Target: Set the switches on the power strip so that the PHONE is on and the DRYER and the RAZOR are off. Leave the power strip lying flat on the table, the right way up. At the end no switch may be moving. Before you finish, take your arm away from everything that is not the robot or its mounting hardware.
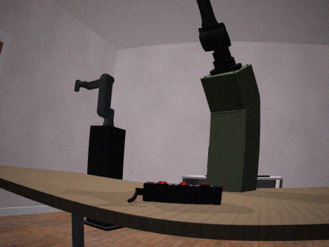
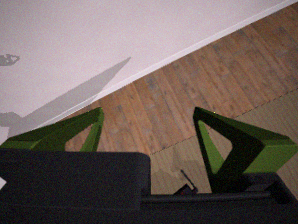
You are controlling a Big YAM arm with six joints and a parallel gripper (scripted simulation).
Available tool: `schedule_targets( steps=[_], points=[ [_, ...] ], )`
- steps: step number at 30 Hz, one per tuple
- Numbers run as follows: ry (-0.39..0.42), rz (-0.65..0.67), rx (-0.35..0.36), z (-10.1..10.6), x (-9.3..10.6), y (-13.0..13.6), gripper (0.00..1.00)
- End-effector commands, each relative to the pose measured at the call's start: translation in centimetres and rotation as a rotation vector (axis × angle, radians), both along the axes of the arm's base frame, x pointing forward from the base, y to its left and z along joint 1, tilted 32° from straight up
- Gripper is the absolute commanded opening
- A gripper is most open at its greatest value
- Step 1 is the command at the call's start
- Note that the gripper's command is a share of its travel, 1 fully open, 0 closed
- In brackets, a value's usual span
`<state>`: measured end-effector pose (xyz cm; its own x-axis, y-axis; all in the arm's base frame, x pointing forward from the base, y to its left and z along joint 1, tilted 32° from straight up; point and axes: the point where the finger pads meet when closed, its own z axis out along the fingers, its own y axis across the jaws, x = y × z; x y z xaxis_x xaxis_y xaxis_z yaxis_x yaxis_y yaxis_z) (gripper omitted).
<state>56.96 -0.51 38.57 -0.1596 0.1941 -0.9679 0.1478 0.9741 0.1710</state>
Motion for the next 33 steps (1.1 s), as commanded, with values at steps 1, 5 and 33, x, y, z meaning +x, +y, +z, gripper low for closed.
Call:
schedule_targets(
  steps=[1,5,33],
  points=[
    [0.003,-0.013,0.159,-1.8,1.9,1.7,1.0],
    [0.072,-0.106,0.292,-7.8,3.9,2.1,1.0],
    [0.277,-0.725,0.681,-40.8,-0.2,3.1,1.0]
  ],
)
